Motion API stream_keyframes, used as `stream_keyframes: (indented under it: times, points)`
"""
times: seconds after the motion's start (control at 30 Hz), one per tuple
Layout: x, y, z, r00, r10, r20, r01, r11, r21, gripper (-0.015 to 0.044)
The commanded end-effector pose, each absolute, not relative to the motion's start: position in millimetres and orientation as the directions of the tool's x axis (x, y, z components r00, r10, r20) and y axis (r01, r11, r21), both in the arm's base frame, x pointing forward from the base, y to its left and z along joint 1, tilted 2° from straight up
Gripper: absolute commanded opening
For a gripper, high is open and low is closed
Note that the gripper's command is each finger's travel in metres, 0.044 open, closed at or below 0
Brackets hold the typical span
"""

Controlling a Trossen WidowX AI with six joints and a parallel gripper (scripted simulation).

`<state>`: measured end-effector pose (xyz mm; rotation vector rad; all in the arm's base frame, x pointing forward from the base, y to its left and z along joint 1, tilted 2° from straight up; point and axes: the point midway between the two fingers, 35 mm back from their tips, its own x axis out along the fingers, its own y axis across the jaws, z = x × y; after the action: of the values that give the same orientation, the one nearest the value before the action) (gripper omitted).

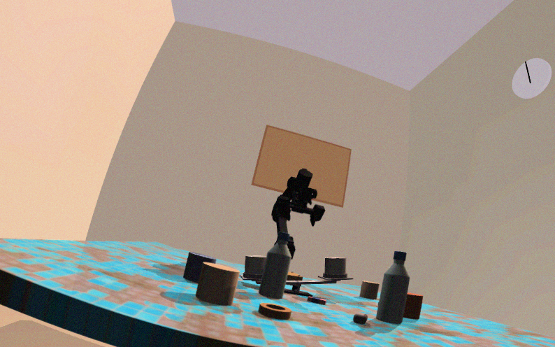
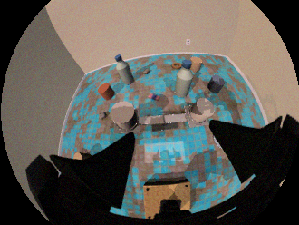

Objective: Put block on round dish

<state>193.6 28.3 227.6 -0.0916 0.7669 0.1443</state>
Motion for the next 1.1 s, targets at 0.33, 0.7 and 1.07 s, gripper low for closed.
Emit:
stream_keyframes:
  times: [0.33, 0.7, 1.07]
  points:
    - [230.0, 6.5, 224.4, 0.587, -0.004, -0.810, 0.177, 0.976, 0.124, 0.0440]
    - [265.3, -17.0, 211.9, 0.458, -0.056, -0.887, 0.462, 0.868, 0.184, 0.0440]
    - [295.4, -43.1, 190.8, 0.315, -0.076, -0.946, 0.715, 0.674, 0.184, 0.0440]
